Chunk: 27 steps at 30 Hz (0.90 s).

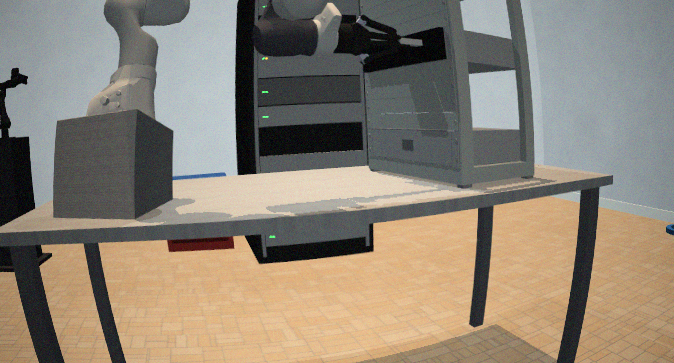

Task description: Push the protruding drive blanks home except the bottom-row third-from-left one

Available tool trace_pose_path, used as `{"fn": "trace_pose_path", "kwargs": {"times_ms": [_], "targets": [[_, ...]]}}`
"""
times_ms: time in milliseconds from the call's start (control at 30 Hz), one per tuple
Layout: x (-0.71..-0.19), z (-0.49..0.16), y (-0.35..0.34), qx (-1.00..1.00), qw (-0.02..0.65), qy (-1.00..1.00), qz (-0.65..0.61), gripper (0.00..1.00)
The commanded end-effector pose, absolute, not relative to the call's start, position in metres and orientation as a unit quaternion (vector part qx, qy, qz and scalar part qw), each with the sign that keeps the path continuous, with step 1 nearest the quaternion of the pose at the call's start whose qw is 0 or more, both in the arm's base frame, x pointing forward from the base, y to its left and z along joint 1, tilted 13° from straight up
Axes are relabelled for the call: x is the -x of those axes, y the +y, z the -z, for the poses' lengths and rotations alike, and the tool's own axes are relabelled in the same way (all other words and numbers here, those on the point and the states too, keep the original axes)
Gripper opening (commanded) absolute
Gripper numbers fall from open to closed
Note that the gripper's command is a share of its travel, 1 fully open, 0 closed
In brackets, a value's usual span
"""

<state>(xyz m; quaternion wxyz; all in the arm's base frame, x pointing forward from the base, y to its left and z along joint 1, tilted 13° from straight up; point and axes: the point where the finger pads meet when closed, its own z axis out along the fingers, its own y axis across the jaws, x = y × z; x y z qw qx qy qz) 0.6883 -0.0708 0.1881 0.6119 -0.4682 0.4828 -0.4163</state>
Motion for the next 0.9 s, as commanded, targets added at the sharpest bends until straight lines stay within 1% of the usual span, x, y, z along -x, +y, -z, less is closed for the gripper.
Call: {"fn": "trace_pose_path", "kwargs": {"times_ms": [0, 867], "targets": [[-0.693, -0.185, -0.072, 0.469, 0.609, 0.486, 0.415, 0.0], [-0.704, -0.185, -0.072, 0.469, 0.609, 0.486, 0.415, 0.0]]}}
